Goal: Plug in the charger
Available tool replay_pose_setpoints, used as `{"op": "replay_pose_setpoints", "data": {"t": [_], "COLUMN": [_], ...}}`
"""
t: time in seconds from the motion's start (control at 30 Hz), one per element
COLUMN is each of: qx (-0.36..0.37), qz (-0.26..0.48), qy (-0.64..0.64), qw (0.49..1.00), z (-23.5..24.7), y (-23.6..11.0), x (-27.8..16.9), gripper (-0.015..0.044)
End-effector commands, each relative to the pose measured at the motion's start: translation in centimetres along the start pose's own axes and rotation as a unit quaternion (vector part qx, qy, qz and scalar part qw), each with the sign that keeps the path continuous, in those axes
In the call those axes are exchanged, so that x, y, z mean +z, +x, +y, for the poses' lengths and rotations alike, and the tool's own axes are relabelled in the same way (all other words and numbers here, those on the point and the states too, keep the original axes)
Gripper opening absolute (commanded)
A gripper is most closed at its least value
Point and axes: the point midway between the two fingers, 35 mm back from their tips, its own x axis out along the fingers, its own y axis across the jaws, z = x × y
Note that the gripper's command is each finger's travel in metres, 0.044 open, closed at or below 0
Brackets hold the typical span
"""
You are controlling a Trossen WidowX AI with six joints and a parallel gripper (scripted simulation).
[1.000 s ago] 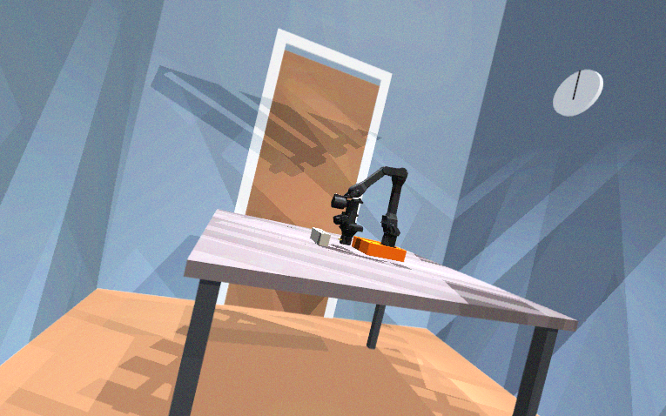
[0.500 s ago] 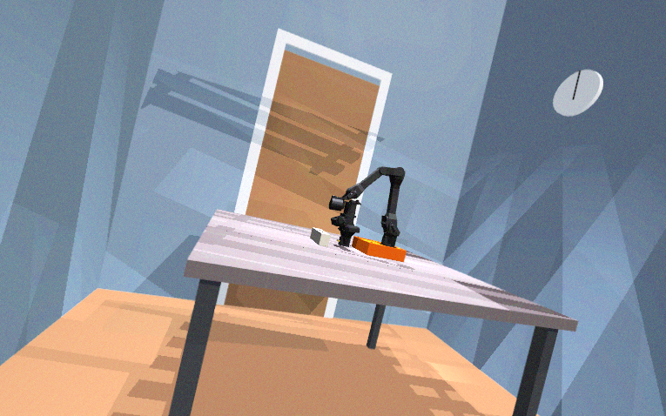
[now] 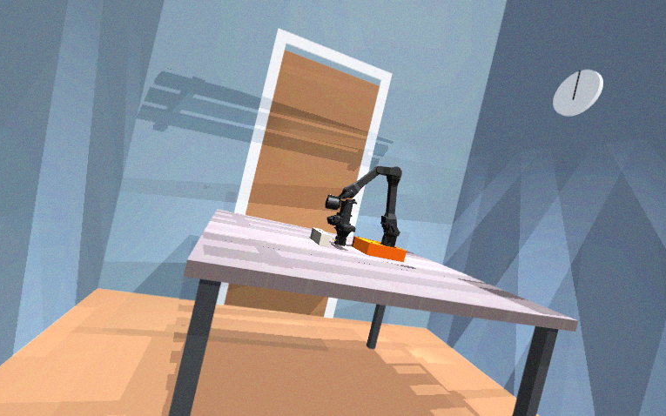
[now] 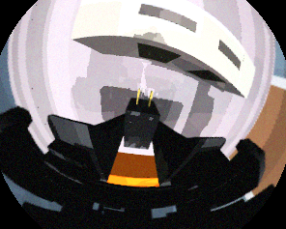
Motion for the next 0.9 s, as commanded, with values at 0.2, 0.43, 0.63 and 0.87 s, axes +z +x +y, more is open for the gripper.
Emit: {"op": "replay_pose_setpoints", "data": {"t": [0.2,0.43,0.63,0.87], "qx": [0.003,0.003,0.003,0.003], "qz": [0.001,0.0,0.0,0.0], "qy": [0.01,0.016,0.017,0.017], "qw": [1.0,1.0,1.0,1.0], "z": [-0.2,-0.3,-0.2,-0.2], "y": [0.1,0.1,0.1,0.1], "x": [1.5,2.4,2.5,2.5], "gripper": [0.0,0.0,0.0,0.0]}}
